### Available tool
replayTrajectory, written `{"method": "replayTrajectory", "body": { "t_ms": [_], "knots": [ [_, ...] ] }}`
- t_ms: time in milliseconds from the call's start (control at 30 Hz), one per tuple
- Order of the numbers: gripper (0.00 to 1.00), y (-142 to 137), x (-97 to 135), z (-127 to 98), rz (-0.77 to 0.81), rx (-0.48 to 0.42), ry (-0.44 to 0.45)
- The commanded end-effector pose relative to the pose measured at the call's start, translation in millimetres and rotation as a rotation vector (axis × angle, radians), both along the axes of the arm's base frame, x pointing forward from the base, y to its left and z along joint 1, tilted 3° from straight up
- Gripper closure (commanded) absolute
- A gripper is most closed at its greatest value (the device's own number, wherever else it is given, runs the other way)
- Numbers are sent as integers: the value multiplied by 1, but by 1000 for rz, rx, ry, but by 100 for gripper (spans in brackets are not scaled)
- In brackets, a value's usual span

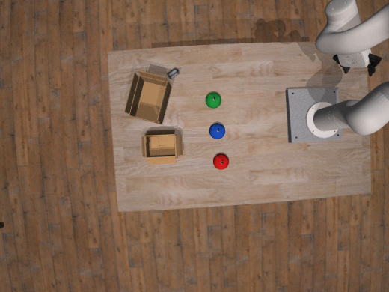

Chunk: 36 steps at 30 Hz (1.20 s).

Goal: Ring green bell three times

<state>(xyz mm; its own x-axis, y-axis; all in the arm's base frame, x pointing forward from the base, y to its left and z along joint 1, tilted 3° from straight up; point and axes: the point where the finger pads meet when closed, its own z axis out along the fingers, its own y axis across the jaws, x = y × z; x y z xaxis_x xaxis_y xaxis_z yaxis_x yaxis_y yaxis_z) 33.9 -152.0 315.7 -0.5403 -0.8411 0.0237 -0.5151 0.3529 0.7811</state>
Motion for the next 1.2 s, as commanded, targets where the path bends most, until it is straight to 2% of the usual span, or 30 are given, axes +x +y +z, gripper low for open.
{"method": "replayTrajectory", "body": {
  "t_ms": [0, 67, 133, 167, 200, 233, 333, 367, 433, 500, 533, 633, 667, 767, 800, 933, 967, 1000, 1067, 1100, 1167],
  "knots": [
    [0, -2, 3, -1, 6, -4, -7],
    [0, -13, 22, -8, 39, -24, -41],
    [0, -33, 65, -24, 110, -63, -118],
    [0, -37, 77, -29, 158, -88, -173],
    [0, -40, 84, -32, 158, -88, -173],
    [0, -42, 97, -37, 214, -114, -237],
    [0, -52, 128, -46, 214, -114, -237],
    [0, -52, 143, -50, 274, -140, -309],
    [0, -57, 164, -57, 274, -140, -309],
    [0, -57, 164, -57, 274, -140, -309],
    [0, -58, 200, -68, 336, -164, -387],
    [0, -61, 225, -78, 336, -164, -387],
    [0, -57, 241, -81, 398, -184, -468],
    [0, -58, 273, -93, 398, -184, -468],
    [0, -52, 288, -96, 457, -201, -549],
    [0, -48, 330, -112, 457, -201, -549],
    [0, -41, 345, -114, 512, -213, -627],
    [0, -39, 355, -118, 512, -213, -627],
    [0, -39, 355, -118, 512, -213, -627],
    [0, -27, 388, -129, 559, -221, -699],
    [0, -22, 405, -135, 559, -221, -699]
  ]
}}
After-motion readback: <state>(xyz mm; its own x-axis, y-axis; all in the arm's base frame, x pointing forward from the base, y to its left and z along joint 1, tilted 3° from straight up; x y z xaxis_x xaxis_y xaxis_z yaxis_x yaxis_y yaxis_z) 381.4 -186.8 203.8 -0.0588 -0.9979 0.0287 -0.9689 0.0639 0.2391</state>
